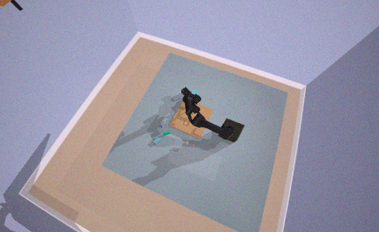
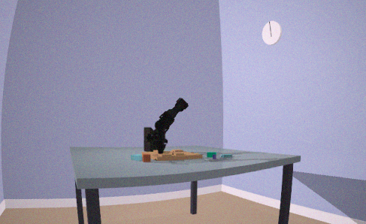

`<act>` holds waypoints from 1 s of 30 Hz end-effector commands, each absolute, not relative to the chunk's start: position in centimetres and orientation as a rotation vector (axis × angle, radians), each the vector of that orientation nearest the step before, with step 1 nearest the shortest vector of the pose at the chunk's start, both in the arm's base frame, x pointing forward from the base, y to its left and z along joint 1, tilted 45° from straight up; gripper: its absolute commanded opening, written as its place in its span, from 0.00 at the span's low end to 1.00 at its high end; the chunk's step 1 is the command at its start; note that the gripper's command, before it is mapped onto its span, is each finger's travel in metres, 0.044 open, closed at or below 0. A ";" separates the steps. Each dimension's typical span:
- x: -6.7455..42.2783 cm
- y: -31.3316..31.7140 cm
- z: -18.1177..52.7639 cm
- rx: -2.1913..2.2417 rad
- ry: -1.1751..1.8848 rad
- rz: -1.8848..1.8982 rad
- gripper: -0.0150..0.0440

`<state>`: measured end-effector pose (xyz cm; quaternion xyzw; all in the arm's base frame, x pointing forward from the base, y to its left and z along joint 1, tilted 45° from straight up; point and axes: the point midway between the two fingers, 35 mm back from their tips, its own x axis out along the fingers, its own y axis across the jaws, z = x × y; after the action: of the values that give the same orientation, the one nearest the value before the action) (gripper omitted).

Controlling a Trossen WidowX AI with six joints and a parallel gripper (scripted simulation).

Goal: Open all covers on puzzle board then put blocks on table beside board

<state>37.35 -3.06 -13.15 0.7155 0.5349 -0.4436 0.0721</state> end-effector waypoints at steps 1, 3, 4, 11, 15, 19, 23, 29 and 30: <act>37.4 -3.1 -13.1 2.149 1.608 -1.332 0.43; 37.4 -3.1 -13.1 2.149 1.608 -1.332 0.41; 37.4 -3.1 -13.1 2.149 1.608 -1.332 0.40; 37.4 -3.3 -12.9 2.150 1.607 -1.333 0.39; 37.4 -3.7 -12.6 2.150 1.607 -1.333 0.39; 37.3 -4.0 -12.2 2.150 1.607 -1.334 0.39; 37.3 -4.4 -11.8 2.151 1.607 -1.335 0.39; 37.3 -5.0 -11.3 2.151 1.607 -1.335 0.39; 37.3 -5.1 -11.2 2.151 1.607 -1.336 0.39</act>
<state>37.11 -4.73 -11.52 0.7154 0.5346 -0.4449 0.0668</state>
